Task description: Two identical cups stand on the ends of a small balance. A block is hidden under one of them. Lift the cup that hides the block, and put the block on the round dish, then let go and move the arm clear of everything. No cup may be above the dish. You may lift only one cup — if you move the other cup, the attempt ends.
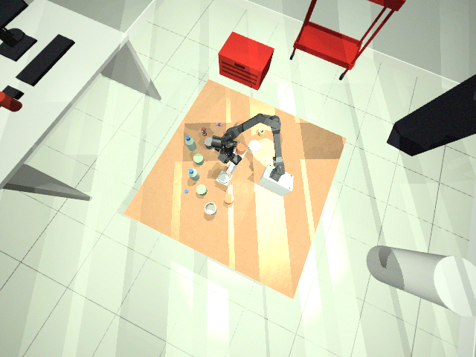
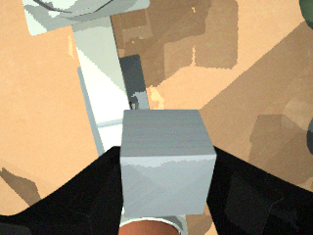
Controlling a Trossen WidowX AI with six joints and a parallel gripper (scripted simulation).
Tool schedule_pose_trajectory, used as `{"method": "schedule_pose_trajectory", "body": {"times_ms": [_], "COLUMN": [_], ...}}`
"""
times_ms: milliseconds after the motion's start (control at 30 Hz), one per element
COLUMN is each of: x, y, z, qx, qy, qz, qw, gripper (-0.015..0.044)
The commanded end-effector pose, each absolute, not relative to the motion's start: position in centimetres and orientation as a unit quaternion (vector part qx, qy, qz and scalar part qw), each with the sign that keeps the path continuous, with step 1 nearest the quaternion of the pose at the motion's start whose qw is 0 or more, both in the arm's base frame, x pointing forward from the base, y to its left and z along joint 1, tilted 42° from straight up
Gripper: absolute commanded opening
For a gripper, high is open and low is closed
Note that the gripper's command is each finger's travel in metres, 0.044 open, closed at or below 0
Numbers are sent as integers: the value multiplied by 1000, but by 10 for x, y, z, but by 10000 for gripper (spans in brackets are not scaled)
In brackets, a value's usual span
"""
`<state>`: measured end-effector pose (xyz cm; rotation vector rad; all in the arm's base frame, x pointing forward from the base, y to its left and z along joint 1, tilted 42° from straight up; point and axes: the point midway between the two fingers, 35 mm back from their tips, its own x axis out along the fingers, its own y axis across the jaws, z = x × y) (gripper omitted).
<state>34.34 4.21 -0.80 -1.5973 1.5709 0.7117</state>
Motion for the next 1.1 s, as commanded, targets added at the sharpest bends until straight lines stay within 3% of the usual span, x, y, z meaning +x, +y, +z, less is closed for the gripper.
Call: {"method": "schedule_pose_trajectory", "body": {"times_ms": [0,1067], "x": [346,306], "y": [22,-150], "z": [3,85], "qx": [-626,-650], "qy": [612,601], "qz": [282,243], "qw": [393,397], "gripper": [0,0]}}
